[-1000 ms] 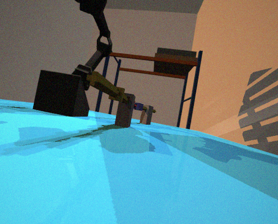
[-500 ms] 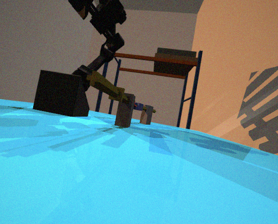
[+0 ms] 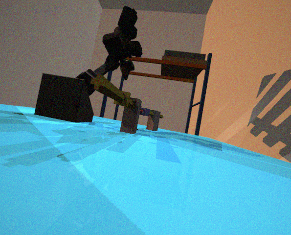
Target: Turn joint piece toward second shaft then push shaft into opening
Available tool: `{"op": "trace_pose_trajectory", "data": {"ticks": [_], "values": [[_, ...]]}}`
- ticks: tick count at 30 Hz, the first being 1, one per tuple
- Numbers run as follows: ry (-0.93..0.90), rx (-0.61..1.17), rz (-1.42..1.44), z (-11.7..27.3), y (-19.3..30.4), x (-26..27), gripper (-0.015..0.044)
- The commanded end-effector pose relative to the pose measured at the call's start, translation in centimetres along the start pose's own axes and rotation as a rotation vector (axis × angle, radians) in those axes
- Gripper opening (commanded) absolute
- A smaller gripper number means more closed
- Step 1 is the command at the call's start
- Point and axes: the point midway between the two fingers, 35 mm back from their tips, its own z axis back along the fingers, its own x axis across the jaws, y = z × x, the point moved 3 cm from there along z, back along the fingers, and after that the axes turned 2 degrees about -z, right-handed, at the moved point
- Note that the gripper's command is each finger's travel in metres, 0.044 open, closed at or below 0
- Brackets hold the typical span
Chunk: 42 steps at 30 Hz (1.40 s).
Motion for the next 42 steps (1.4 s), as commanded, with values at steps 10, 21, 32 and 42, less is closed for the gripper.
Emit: {"op": "trace_pose_trajectory", "data": {"ticks": [10, 21, 32, 42], "values": [[-0.176, 0.079, 0.145, -0.3, 1.3, 6.5, 0.0440], [-0.142, 0.138, -0.108, -0.6, 1.1, 6.7, 0.0440], [-0.087, 0.194, -0.400, -1.0, 0.9, 6.9, 0.0440], [-0.024, 0.234, -0.665, -1.3, 0.8, 7.1, 0.0440]]}}
